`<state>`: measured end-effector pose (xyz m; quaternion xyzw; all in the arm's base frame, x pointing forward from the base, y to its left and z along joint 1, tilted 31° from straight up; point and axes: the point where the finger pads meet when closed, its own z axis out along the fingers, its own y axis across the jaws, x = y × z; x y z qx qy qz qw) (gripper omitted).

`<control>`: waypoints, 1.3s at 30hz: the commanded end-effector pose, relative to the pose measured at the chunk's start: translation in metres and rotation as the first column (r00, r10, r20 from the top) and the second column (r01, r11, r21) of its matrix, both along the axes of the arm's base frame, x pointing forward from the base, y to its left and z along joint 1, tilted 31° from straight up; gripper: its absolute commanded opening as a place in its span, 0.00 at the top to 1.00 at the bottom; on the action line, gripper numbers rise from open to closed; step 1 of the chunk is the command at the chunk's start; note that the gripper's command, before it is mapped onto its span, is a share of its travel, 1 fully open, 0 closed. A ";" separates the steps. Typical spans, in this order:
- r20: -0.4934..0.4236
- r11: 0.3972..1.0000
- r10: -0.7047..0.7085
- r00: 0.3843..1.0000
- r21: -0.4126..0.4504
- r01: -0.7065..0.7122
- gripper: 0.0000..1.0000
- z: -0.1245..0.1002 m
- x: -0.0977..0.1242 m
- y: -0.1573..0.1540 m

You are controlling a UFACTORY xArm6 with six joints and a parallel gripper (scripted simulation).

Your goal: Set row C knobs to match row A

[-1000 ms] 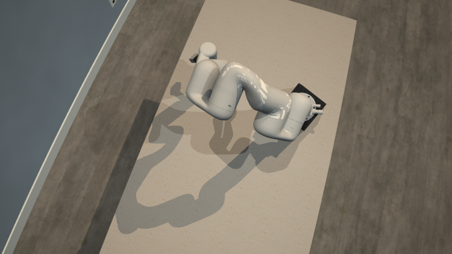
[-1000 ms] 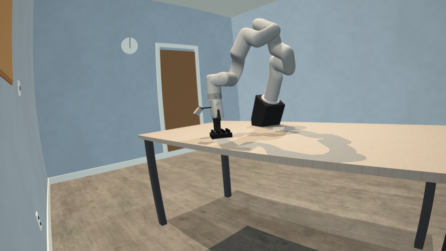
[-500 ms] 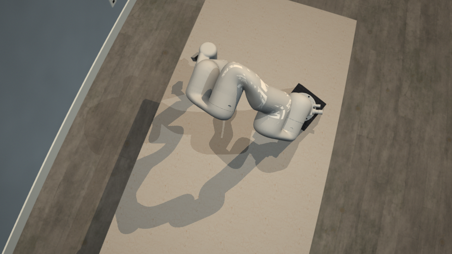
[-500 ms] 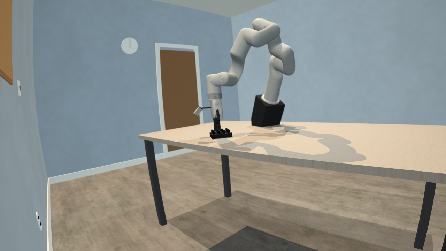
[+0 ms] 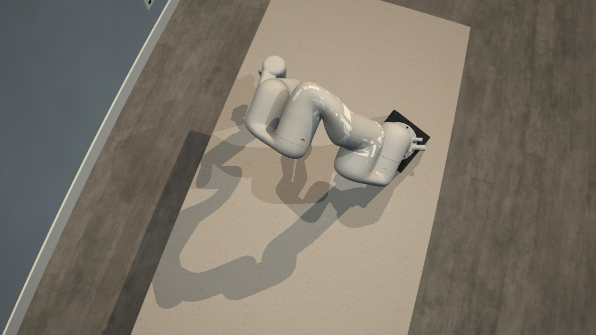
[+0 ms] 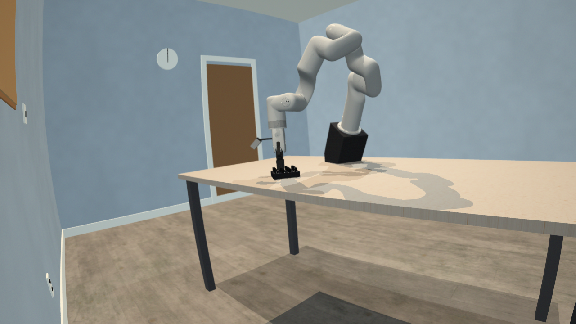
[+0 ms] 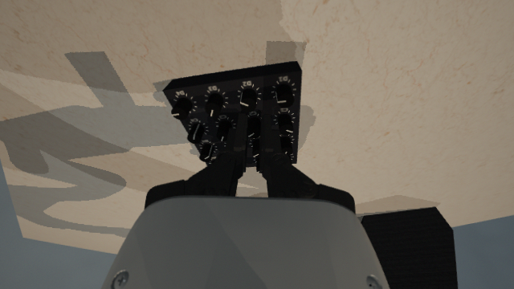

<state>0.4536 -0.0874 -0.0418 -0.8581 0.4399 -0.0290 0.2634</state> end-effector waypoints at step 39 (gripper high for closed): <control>-0.004 1.000 -0.009 1.000 0.001 0.009 0.81 0.008 -0.001 -0.004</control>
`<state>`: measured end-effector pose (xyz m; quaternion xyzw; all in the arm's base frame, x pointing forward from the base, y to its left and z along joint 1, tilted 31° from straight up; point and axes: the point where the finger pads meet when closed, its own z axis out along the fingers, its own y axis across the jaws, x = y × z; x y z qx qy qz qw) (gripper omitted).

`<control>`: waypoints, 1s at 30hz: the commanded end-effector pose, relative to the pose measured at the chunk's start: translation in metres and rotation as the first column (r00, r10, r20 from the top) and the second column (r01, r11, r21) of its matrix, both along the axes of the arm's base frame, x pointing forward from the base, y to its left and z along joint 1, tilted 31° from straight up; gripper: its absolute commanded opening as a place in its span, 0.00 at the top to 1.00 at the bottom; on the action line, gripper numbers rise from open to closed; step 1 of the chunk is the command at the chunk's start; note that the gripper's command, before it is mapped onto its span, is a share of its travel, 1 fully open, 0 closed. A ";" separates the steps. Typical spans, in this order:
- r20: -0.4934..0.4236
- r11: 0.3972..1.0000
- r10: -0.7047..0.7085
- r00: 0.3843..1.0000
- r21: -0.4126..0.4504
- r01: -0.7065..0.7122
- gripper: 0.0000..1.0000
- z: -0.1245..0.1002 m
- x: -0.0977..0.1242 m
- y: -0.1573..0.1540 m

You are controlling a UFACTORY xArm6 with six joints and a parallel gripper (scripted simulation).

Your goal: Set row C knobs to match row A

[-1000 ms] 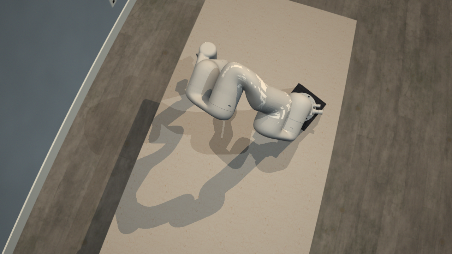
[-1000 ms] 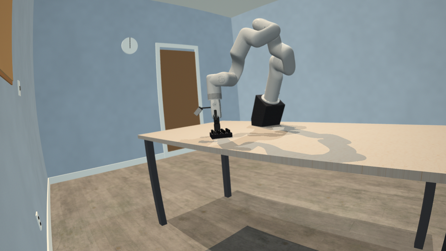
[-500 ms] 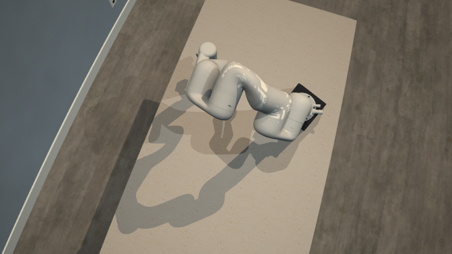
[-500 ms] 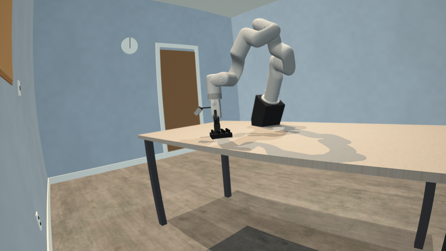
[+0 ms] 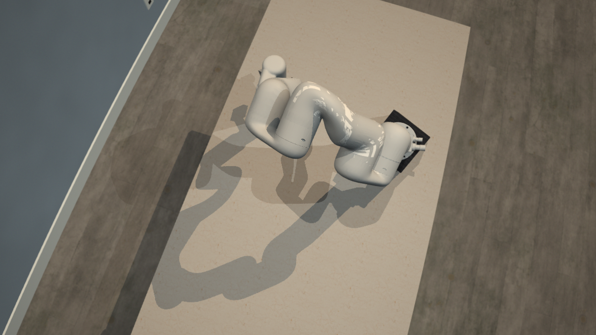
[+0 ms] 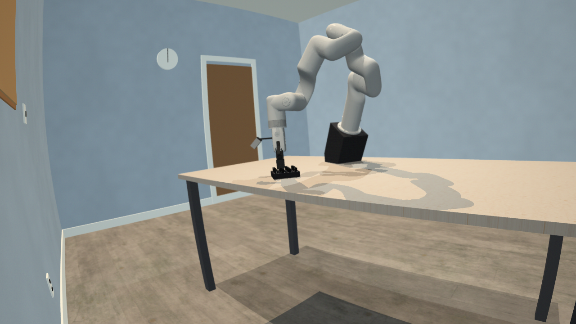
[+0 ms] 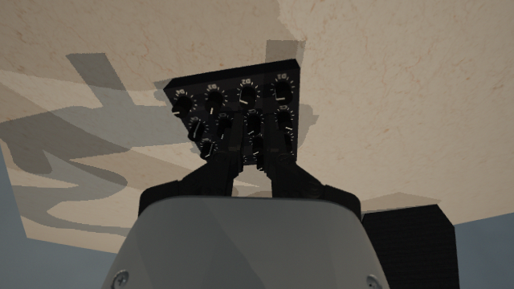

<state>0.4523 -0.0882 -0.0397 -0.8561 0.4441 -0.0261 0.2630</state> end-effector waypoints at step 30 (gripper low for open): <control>0.004 1.000 -0.001 1.000 -0.002 0.001 0.00 0.030 -0.008 -0.015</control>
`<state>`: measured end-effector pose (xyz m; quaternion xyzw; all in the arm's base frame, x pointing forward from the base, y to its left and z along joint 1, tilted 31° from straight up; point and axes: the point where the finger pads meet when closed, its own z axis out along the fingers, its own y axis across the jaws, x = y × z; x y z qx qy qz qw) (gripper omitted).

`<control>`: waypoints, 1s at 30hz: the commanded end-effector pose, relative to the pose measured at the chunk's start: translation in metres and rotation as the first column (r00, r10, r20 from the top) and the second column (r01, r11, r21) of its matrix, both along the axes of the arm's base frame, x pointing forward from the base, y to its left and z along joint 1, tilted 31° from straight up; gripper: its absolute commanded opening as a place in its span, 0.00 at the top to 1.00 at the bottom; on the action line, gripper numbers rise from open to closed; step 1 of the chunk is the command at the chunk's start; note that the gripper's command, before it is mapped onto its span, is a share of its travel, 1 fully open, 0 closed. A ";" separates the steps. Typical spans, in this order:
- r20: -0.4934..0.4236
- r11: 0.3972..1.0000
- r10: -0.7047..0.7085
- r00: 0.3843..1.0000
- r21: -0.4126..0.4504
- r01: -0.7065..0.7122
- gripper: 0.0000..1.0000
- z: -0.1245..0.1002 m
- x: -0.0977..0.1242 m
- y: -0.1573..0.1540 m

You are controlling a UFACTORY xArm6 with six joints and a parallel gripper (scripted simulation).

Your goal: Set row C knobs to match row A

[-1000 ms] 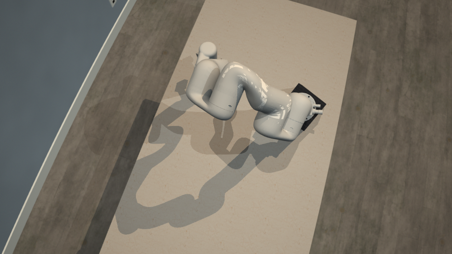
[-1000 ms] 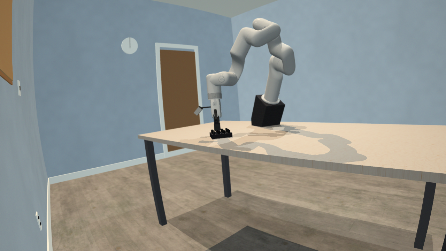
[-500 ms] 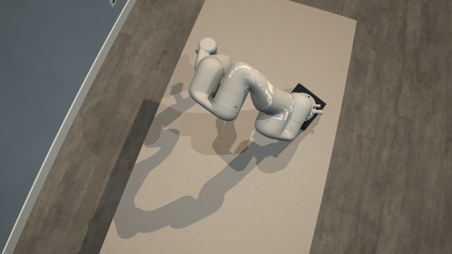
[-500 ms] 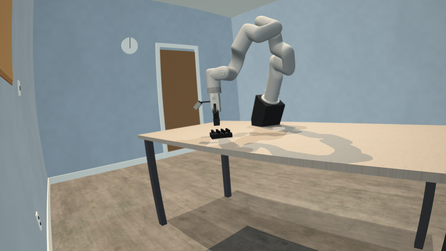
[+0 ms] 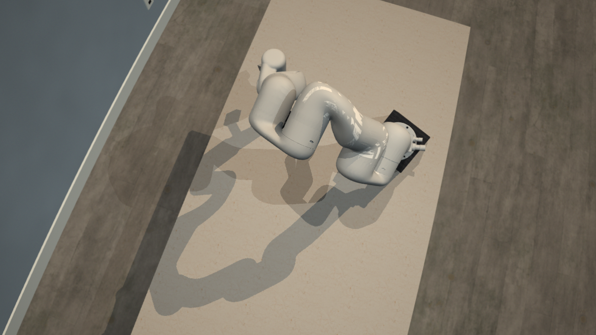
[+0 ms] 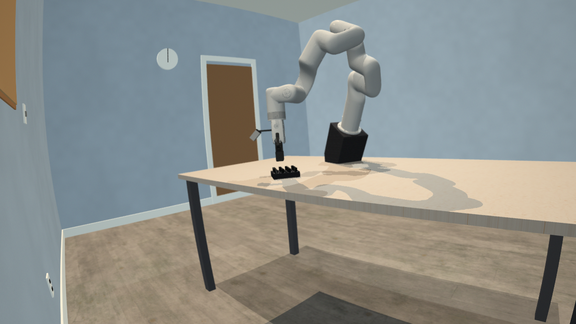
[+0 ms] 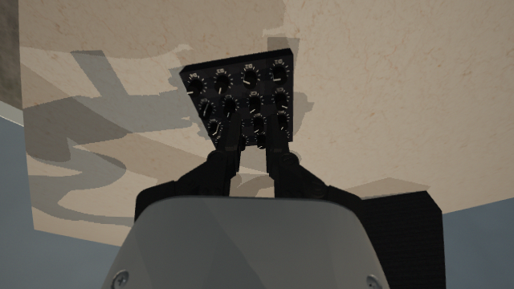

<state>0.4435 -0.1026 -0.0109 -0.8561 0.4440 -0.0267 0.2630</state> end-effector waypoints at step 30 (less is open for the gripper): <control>0.003 1.000 -0.001 1.000 -0.002 0.001 0.00 0.098 -0.031 -0.049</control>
